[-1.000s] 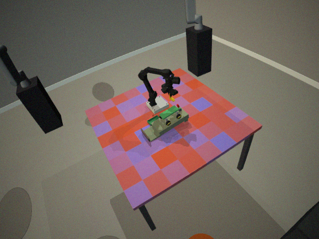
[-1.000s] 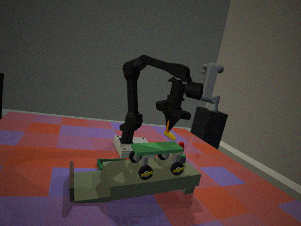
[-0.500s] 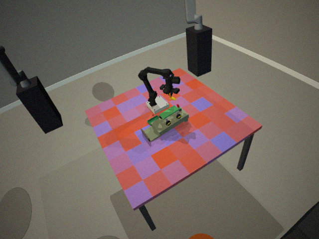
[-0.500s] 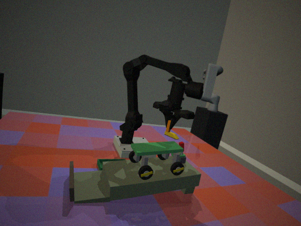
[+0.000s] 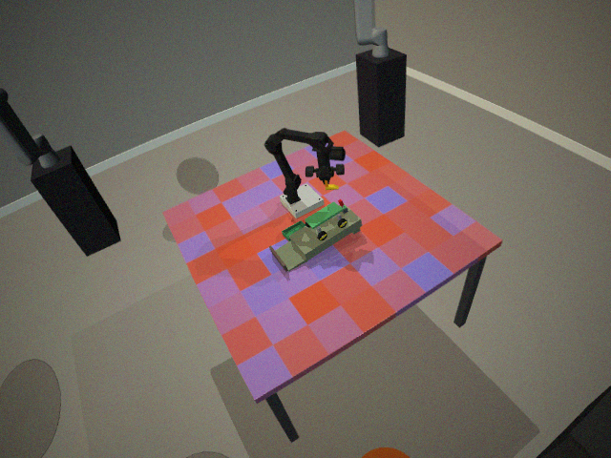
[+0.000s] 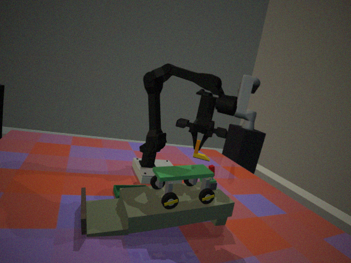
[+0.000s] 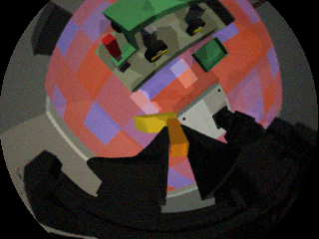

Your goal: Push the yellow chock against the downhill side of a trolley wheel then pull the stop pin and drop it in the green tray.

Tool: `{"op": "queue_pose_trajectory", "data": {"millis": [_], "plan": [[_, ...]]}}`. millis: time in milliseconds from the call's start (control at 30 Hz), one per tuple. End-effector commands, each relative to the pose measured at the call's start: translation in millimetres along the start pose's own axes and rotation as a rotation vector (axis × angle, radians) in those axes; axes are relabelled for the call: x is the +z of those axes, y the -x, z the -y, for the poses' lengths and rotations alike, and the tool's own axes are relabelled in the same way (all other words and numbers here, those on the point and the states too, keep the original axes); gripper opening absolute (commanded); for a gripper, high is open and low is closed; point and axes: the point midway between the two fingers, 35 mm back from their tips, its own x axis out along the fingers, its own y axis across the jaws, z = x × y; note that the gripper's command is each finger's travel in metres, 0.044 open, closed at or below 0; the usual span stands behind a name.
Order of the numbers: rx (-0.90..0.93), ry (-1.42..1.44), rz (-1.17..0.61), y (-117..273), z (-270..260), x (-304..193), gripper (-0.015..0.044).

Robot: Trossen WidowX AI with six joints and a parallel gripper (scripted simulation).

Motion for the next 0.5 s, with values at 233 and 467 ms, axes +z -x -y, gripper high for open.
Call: {"op": "queue_pose_trajectory", "data": {"millis": [233, 467], "plan": [[0.002, 0.378, -0.004, 0.7, 0.0, -0.6, 0.0000], [0.003, 0.594, -0.004, 0.7, 0.0, -0.6, 0.0000]]}}
